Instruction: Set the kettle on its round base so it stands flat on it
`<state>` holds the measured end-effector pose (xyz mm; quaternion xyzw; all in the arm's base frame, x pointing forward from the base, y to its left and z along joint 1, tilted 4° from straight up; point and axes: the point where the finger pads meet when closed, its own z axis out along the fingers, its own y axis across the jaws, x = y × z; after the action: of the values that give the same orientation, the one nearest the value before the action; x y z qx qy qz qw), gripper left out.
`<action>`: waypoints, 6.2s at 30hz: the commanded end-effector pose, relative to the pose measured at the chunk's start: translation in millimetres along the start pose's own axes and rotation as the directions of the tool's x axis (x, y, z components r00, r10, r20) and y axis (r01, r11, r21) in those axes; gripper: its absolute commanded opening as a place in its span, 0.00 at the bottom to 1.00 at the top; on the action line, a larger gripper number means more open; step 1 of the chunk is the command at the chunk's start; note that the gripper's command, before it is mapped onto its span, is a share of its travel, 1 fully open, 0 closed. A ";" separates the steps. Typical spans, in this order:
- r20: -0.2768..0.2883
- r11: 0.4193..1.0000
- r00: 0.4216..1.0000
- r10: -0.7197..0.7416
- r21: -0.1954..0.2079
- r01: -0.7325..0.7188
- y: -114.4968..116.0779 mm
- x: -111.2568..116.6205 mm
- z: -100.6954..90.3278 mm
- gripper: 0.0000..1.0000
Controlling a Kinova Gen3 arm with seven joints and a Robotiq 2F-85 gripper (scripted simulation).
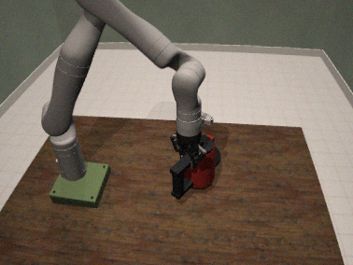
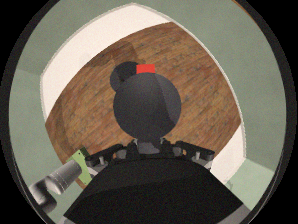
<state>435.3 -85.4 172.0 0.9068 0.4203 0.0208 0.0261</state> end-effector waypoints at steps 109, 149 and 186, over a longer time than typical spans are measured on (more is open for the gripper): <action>-0.003 1.000 1.000 -0.017 -0.002 0.017 -71.3 134.3 -1.7 0.00; -0.003 1.000 1.000 -0.017 -0.002 0.017 -71.3 134.3 15.8 0.00; -0.003 1.000 1.000 -0.017 -0.002 0.017 -71.3 134.3 18.8 0.00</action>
<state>468.4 62.5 149.8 0.9031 0.4282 0.0212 0.0263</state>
